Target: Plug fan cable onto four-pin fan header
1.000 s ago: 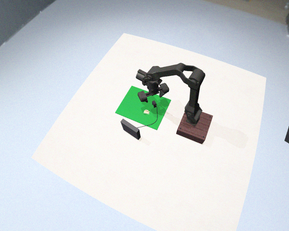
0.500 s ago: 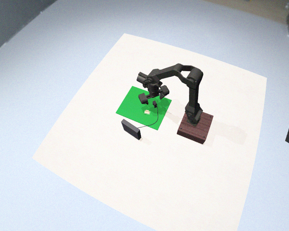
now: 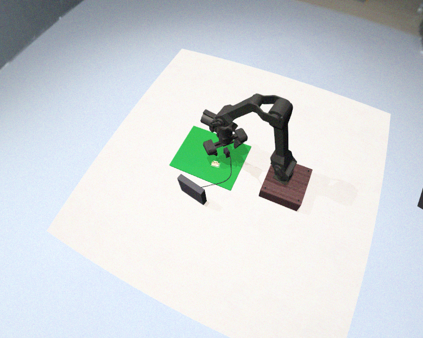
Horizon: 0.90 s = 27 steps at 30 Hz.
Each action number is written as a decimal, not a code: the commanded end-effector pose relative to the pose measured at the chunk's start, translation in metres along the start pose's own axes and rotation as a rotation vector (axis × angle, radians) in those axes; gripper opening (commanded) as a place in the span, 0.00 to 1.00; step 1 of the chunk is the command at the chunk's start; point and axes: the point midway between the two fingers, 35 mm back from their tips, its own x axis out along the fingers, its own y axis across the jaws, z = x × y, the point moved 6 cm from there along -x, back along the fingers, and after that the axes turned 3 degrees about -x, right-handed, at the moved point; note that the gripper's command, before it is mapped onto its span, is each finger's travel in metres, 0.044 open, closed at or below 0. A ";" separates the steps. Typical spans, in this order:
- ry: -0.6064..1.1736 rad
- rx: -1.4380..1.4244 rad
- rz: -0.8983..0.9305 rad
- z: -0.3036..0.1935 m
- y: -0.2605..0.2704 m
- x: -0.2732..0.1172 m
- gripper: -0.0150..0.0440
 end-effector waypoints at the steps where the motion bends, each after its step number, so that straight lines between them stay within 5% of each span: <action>1: 0.003 0.004 -0.006 -0.001 -0.001 0.007 1.00; 5: 0.003 0.004 -0.006 -0.001 -0.001 0.008 1.00; 22: 0.003 0.000 -0.002 -0.001 -0.001 0.005 0.25; 27: 0.003 0.001 -0.003 0.000 0.000 -0.006 0.25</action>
